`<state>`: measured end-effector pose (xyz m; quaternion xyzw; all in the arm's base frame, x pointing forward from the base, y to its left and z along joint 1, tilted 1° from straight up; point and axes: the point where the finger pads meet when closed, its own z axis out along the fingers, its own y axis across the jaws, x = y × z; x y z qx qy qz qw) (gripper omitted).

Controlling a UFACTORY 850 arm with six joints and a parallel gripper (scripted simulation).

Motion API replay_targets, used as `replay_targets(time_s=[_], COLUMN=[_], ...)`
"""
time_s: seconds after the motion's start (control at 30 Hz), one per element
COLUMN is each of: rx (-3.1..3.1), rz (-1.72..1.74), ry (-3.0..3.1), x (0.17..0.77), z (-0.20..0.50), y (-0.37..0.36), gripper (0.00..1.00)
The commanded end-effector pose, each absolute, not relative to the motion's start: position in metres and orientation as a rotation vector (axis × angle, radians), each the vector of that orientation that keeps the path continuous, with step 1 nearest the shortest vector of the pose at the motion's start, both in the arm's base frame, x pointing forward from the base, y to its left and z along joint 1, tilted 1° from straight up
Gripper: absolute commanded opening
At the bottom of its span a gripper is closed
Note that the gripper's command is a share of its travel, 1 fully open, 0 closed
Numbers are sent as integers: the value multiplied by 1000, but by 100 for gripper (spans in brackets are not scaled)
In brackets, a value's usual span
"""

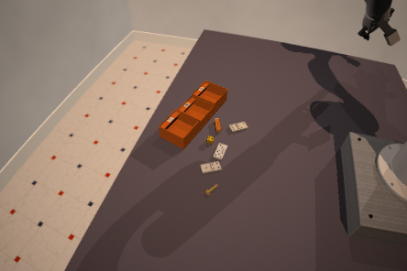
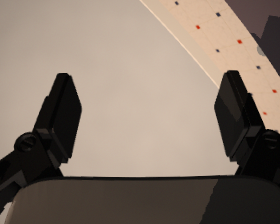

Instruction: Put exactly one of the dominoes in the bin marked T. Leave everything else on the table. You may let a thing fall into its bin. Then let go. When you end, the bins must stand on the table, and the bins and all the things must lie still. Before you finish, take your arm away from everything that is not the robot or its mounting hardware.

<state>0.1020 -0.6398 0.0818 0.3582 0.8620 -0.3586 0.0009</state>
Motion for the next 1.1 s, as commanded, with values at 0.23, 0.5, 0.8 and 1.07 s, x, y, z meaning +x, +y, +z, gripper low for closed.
replay_targets(time_s=[0.23,0.5,0.8,1.07], rx=[1125,1125,1125,977], rz=[-1128,-1128,-1128,-1096], ry=[2704,2704,2704,2753], x=[102,102,102,131], z=[83,83,138,136], y=[-641,-641,-642,-633], gripper=[100,100,7,7])
